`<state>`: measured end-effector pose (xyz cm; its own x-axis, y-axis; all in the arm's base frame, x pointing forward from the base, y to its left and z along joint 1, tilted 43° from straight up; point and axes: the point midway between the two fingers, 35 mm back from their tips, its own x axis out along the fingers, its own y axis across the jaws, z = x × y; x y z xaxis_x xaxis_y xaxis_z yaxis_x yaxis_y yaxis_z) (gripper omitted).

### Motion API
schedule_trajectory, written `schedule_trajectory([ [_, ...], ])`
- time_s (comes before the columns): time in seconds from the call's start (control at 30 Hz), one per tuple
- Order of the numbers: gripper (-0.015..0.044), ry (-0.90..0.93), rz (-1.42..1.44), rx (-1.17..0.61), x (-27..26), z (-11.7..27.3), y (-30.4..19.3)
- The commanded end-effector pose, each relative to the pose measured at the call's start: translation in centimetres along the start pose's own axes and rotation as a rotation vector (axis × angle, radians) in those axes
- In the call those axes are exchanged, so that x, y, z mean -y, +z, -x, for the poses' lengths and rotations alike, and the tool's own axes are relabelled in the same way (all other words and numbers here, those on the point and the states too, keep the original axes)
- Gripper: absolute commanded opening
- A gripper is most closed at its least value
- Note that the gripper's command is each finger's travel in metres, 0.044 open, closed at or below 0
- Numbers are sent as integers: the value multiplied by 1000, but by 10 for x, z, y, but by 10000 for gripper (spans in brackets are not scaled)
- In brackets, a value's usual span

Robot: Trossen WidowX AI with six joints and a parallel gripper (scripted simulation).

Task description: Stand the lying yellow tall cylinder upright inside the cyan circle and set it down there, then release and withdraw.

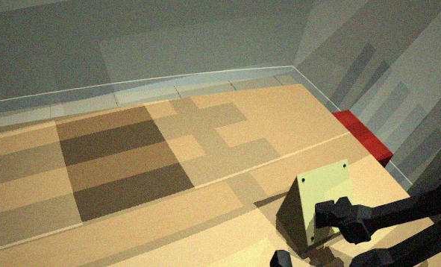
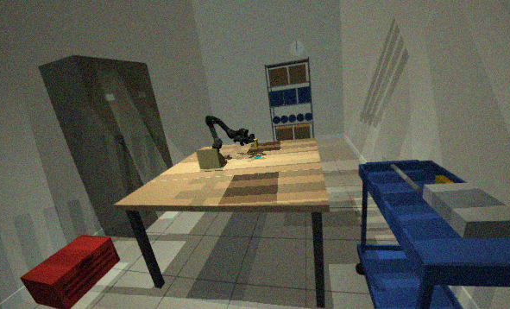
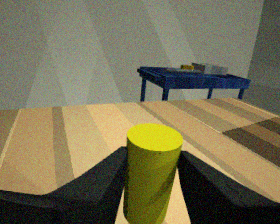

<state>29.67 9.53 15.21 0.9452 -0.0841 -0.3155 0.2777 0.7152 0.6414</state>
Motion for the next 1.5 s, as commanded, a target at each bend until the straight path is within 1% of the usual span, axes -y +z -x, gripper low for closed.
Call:
schedule_trajectory([
  [0.0,105,-7,-3,0,1,-3,-13],
  [0.63,105,-5,-2,2,3,-5,-73],
  [0.97,105,-2,0,-5,4,-4,-95],
  [1.37,105,-2,1,-6,4,-4,-97],
  [1.47,184,-2,1,-6,4,-4,-97],
])
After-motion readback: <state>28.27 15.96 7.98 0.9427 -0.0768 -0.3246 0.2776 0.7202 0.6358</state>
